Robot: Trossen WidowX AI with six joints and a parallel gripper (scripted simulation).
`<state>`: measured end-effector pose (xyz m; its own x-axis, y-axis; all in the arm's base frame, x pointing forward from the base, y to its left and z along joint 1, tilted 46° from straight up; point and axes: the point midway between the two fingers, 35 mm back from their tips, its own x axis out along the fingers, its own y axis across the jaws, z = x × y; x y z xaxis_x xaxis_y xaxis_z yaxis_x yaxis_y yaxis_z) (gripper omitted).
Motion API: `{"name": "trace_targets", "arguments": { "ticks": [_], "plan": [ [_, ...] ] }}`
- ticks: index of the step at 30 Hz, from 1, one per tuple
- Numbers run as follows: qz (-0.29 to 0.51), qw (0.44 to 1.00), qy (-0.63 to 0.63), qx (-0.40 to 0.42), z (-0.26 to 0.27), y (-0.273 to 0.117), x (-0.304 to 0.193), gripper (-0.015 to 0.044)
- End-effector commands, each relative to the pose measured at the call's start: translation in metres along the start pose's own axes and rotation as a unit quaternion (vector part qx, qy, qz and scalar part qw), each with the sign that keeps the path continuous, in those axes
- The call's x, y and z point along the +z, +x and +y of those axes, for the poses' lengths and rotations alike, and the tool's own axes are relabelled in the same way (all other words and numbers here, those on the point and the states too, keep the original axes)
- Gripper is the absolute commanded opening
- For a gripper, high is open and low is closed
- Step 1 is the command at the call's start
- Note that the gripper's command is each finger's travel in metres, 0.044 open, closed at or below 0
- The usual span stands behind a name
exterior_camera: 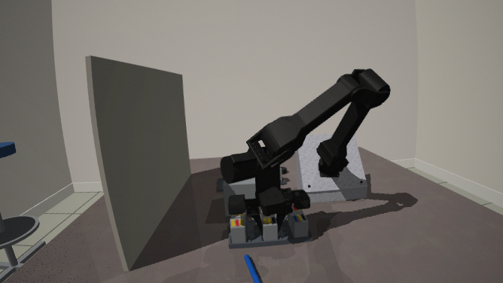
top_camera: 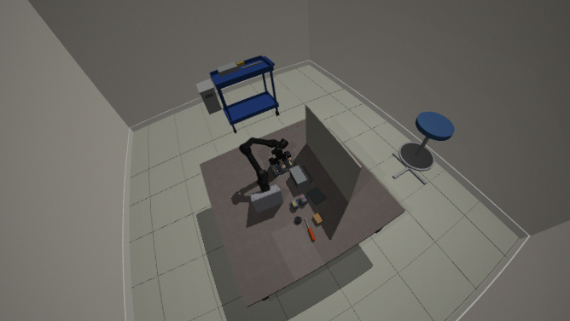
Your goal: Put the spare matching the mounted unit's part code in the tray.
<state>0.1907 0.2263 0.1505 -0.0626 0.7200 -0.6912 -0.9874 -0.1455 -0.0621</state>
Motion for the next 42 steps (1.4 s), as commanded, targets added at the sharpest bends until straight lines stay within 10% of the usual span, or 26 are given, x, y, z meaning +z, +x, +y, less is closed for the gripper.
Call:
{"name": "trace_targets", "arguments": {
  "ticks": [1, 42],
  "plan": [
    [0.0, 1.0, 0.0, 0.0, 0.0, 0.0, 0.0, 0.0],
    [0.01, 1.0, 0.004, 0.001, -0.002, -0.106, -0.004, 0.0]
  ]
}}
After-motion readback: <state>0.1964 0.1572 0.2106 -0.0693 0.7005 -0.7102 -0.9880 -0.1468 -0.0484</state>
